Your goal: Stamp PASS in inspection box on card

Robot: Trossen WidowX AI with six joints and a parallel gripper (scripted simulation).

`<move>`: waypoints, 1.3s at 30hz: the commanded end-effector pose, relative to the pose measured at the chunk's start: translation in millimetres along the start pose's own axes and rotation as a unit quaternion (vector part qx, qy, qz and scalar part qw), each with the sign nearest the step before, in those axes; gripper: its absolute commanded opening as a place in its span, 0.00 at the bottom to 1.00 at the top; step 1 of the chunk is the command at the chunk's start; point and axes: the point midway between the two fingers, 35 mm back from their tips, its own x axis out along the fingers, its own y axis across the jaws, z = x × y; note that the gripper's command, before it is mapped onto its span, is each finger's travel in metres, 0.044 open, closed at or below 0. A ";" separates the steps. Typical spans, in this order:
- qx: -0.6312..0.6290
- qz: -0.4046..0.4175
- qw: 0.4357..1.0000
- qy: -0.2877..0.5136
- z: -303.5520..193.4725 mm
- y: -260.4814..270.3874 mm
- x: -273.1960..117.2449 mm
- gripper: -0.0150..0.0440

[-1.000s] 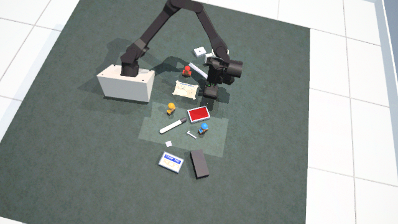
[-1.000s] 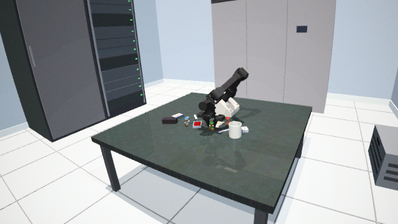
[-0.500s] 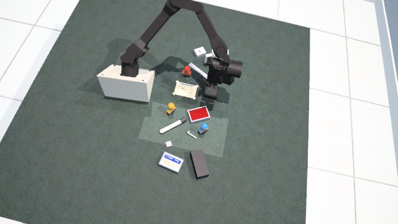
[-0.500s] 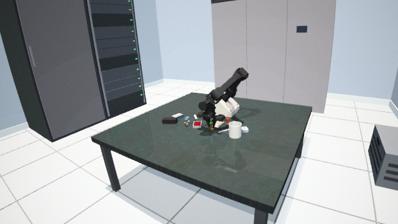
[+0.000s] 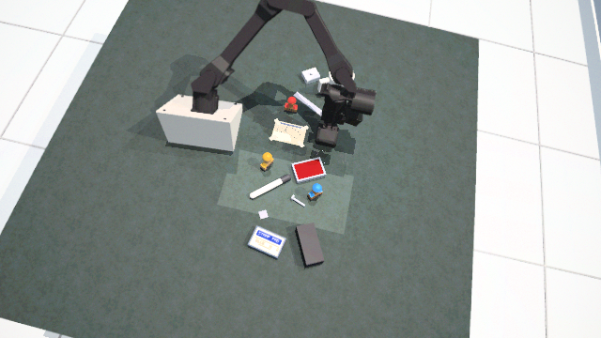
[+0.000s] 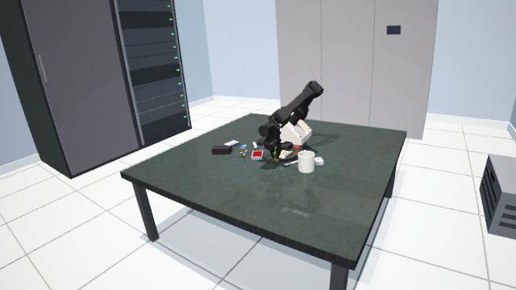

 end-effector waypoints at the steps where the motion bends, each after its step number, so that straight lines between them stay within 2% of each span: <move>1: -0.003 0.000 1.000 0.000 0.6 0.2 -2.1 0.25; 39: -0.002 0.000 1.000 0.000 2.2 -0.4 -20.4 0.25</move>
